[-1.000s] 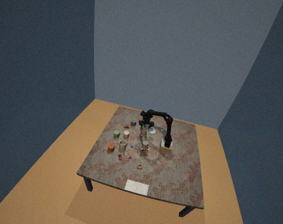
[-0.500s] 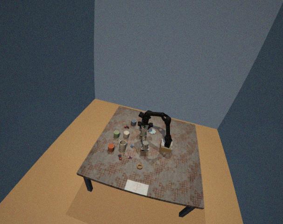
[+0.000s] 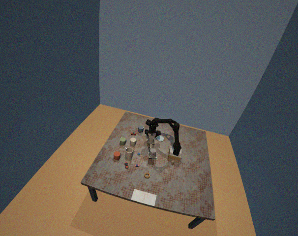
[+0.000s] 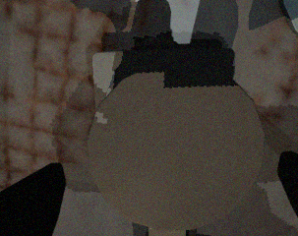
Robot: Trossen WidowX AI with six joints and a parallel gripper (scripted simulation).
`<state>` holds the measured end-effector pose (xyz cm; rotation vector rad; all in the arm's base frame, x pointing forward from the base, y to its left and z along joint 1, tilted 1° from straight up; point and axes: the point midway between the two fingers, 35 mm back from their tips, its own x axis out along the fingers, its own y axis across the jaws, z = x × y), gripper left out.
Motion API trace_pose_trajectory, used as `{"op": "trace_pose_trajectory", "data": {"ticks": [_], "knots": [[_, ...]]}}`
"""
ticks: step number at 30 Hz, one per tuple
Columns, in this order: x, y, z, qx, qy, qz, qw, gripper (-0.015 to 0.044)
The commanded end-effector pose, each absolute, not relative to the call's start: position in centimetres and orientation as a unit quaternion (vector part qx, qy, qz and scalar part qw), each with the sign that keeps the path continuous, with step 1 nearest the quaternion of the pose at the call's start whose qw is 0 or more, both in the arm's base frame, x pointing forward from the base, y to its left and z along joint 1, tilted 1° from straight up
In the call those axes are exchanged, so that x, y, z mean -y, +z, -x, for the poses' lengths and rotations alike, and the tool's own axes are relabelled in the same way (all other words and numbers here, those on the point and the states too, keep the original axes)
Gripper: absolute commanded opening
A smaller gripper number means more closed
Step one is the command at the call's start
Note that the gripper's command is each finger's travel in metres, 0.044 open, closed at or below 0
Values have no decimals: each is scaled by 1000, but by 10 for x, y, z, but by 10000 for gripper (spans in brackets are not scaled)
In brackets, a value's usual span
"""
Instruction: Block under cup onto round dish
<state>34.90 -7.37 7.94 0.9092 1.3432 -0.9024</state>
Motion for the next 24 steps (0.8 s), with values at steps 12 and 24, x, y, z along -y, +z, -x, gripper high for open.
{"op": "trace_pose_trajectory", "data": {"ticks": [12, 24], "knots": [[75, 53, -349, -578, -393, -392, 599, 440], [75, 35, -348, -578, -393, -392, 599, 440]]}}
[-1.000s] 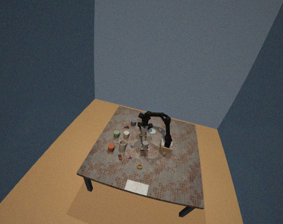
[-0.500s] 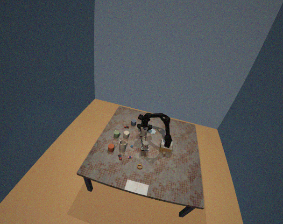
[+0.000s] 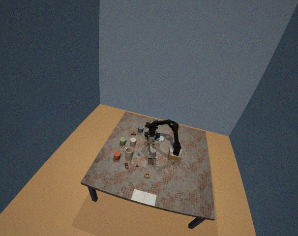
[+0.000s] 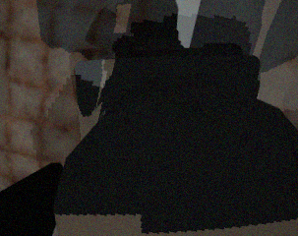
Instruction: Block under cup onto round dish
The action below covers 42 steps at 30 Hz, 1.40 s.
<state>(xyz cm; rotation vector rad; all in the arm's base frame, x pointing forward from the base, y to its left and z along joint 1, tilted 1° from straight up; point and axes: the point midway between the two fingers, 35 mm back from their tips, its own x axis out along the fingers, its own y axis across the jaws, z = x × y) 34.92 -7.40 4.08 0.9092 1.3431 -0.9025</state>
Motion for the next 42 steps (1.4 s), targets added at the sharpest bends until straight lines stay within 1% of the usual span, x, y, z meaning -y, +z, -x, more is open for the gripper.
{"op": "trace_pose_trajectory", "data": {"ticks": [1, 2, 6, 13, 24, 42], "knots": [[75, 34, -348, -578, -393, -392, 599, 440], [75, 33, -348, -578, -393, -392, 599, 440], [75, 33, -348, -578, -393, -392, 599, 335], [75, 33, -348, -578, -393, -392, 599, 288], [75, 43, -350, -578, -393, -392, 599, 0], [76, 65, -354, -577, -392, -392, 599, 0]]}}
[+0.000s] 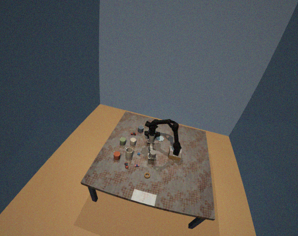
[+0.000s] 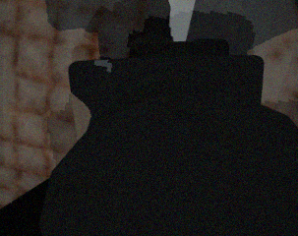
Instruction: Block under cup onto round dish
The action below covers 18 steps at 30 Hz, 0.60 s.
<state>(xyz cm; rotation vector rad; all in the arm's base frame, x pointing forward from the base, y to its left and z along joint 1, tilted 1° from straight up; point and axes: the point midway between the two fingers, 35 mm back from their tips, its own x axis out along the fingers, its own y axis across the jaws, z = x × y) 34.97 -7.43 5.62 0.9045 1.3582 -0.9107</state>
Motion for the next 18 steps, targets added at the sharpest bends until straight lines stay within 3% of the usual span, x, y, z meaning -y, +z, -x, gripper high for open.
{"op": "trace_pose_trajectory", "data": {"ticks": [1, 18], "knots": [[76, 67, -354, -577, -392, -392, 599, 0], [76, 88, -355, -577, -392, -392, 599, 0]]}}
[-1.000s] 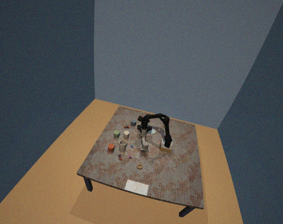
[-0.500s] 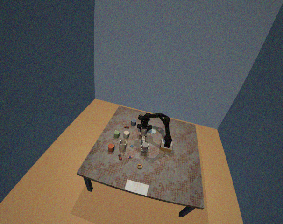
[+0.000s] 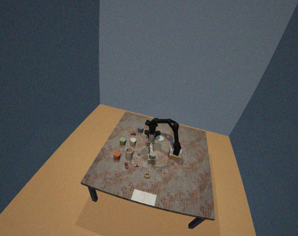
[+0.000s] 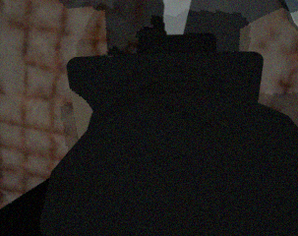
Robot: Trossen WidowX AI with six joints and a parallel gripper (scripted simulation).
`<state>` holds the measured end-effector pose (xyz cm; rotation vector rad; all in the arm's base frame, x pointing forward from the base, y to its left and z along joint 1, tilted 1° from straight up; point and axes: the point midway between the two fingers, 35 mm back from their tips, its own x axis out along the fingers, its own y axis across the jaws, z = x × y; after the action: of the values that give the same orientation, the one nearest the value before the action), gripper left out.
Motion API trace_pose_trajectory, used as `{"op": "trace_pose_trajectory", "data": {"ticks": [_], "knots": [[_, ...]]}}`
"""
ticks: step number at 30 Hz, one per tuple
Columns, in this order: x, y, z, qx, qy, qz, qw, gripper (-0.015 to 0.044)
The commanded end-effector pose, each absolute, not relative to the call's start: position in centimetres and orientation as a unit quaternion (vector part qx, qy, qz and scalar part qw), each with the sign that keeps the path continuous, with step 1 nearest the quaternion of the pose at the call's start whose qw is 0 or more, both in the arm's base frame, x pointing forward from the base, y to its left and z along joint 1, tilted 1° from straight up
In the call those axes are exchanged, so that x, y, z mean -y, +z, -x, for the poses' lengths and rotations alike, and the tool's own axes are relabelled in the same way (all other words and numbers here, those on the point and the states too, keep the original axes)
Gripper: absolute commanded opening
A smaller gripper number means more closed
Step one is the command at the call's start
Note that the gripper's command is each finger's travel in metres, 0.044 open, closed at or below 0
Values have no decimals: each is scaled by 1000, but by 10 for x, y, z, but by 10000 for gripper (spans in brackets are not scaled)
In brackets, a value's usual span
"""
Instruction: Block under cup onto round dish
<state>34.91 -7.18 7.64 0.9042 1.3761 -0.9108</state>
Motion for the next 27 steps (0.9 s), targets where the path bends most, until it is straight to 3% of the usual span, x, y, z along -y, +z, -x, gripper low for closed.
{"op": "trace_pose_trajectory", "data": {"ticks": [1, 27], "knots": [[76, 90, -355, -577, -392, -392, 599, 0], [75, 123, -353, -577, -392, -392, 599, 0]]}}
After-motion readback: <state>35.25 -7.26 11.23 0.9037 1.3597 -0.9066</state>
